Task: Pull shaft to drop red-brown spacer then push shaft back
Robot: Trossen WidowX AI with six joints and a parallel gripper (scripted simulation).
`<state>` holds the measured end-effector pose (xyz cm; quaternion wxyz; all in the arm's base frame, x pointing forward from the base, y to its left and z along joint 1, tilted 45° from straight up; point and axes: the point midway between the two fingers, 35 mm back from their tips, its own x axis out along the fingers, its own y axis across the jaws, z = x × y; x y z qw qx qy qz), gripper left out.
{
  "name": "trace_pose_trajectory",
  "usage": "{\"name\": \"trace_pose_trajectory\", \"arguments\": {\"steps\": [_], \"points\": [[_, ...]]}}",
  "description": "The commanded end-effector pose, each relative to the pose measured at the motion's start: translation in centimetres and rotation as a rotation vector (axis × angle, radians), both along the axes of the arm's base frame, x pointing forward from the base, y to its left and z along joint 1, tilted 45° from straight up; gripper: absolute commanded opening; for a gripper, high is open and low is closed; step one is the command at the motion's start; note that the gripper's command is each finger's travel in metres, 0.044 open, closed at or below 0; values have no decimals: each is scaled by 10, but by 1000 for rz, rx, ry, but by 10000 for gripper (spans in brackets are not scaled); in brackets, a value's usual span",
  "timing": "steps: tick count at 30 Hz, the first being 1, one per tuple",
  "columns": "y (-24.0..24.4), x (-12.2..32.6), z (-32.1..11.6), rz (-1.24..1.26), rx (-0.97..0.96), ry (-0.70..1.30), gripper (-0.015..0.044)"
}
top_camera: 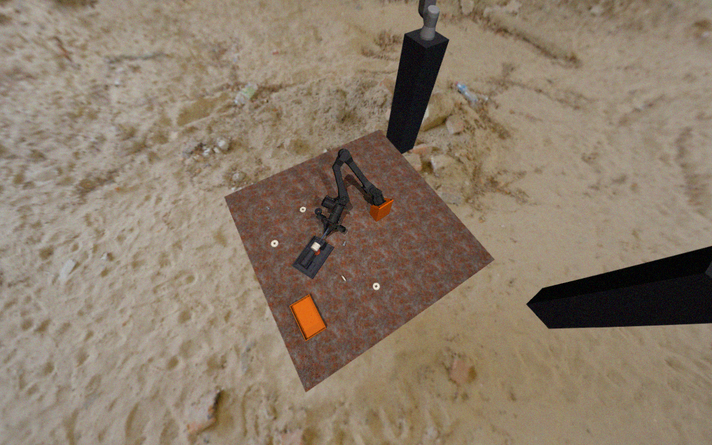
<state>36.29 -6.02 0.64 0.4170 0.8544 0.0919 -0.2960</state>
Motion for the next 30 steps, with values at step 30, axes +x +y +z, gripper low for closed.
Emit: {"name": "trace_pose_trajectory", "arguments": {"steps": [30], "points": [[2, 7, -1, 3, -4, 3, 0]]}}
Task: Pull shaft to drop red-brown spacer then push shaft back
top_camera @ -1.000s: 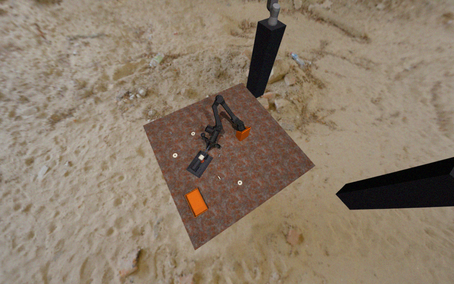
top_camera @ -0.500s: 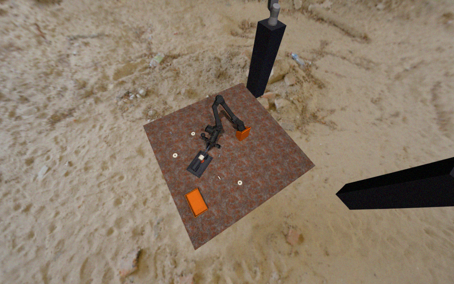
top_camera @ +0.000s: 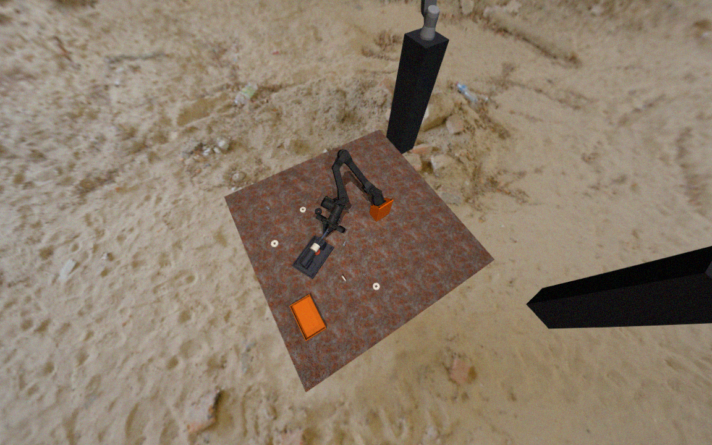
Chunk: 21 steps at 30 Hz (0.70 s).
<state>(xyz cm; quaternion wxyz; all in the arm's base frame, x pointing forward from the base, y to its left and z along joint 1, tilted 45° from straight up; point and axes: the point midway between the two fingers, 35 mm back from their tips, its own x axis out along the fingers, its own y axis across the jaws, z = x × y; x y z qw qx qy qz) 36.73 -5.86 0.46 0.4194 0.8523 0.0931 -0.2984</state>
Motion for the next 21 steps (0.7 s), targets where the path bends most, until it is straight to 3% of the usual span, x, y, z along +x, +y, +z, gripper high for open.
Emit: {"name": "trace_pose_trajectory", "arguments": {"steps": [1, 21], "points": [[1, 3, 0, 1, 2, -2, 0], [3, 10, -2, 1, 2, -3, 0]]}}
